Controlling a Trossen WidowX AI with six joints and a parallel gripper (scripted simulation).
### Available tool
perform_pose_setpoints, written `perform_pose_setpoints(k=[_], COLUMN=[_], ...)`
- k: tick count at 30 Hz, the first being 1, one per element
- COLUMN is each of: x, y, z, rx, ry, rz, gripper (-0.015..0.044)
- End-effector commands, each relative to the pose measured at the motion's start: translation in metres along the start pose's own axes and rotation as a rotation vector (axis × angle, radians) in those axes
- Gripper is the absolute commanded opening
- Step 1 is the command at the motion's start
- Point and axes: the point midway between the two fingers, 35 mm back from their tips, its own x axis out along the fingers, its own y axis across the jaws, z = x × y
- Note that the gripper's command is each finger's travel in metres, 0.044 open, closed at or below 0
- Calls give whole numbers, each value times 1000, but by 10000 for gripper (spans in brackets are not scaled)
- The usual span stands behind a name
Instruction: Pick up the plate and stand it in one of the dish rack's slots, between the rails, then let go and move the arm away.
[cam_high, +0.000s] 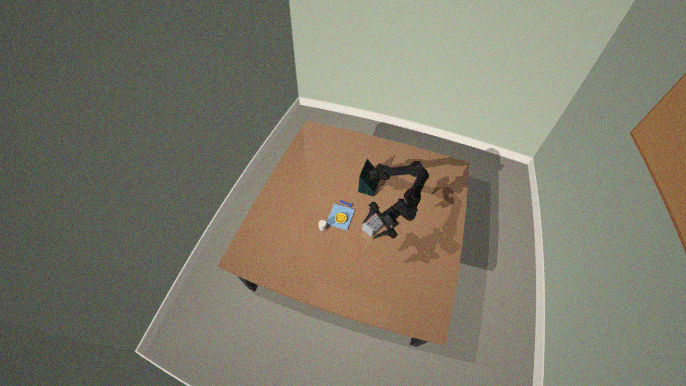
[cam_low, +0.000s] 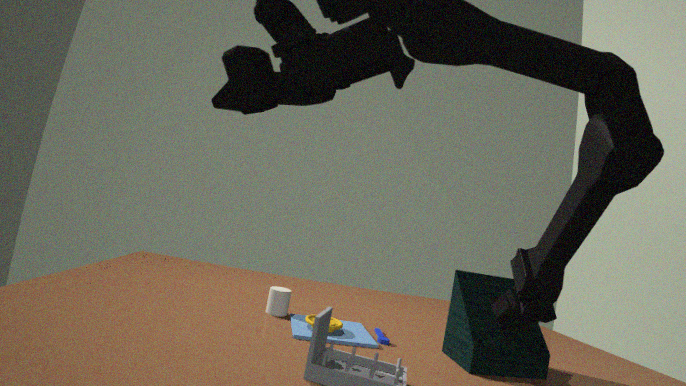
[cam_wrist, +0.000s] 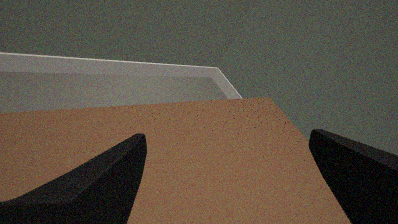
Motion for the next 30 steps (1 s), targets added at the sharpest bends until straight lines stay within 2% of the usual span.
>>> perform_pose_setpoints(k=[1,16,30], x=[19,59,56], y=[-23,-101,-162], z=[-22,-107,-187], rx=[-80,-294,-343], ry=[118,557,917], rz=[-23,37,316], gripper=[400,400,400])
